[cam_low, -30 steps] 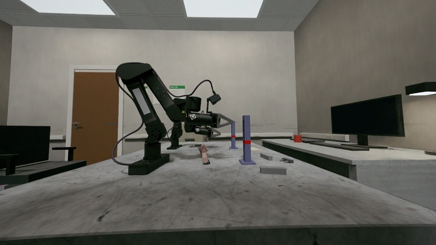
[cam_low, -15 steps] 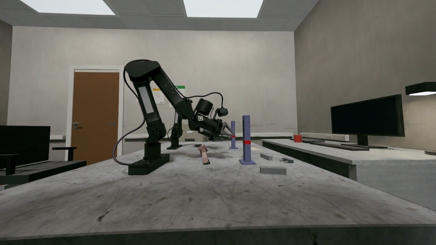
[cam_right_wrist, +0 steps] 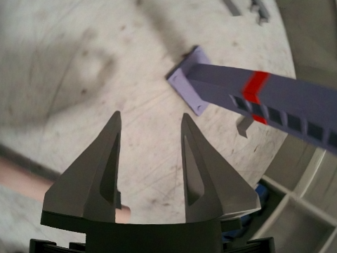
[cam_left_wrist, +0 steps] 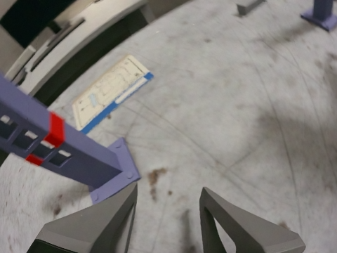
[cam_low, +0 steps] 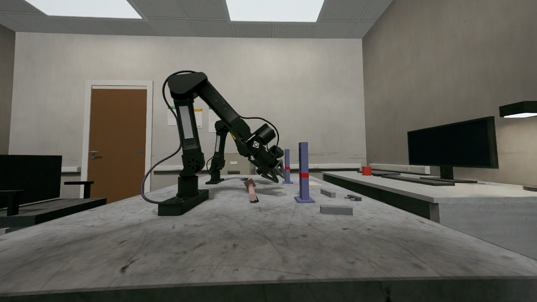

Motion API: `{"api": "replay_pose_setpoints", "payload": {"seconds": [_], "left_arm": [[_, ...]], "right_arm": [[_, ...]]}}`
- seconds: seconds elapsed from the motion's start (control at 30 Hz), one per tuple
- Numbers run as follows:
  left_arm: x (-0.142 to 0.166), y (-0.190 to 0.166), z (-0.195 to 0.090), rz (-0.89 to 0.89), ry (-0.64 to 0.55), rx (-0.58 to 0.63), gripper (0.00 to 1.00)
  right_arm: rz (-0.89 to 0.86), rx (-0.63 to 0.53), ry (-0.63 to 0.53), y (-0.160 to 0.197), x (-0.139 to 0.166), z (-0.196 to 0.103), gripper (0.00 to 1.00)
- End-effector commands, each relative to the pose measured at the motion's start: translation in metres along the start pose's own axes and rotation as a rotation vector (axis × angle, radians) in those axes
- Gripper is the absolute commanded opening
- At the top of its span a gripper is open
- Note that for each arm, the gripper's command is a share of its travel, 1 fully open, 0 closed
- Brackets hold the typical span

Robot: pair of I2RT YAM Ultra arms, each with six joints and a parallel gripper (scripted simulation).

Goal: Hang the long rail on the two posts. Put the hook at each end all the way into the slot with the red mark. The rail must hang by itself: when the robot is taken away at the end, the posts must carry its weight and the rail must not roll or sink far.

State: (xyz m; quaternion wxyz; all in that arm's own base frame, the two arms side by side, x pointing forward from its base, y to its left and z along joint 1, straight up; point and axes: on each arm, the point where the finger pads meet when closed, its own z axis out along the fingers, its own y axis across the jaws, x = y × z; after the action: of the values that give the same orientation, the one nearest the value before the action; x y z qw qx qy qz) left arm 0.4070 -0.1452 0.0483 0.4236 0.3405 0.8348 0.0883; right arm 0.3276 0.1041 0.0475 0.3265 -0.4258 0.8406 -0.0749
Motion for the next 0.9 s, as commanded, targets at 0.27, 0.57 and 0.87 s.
{"api": "replay_pose_setpoints", "payload": {"seconds": [0.27,0.57,0.87], "left_arm": [[0.009,-0.039,-0.010,0.309,0.243,0.315,0.48],[0.016,-0.052,-0.033,0.452,0.348,0.495,0.48],[0.020,-0.061,-0.076,0.599,0.446,0.730,0.48]], "right_arm": [[-0.371,-0.348,0.265,0.037,0.025,-0.011,0.48],[-0.527,-0.536,0.353,0.051,0.038,-0.029,0.48],[-0.681,-0.756,0.416,0.060,0.047,-0.054,0.48]]}}
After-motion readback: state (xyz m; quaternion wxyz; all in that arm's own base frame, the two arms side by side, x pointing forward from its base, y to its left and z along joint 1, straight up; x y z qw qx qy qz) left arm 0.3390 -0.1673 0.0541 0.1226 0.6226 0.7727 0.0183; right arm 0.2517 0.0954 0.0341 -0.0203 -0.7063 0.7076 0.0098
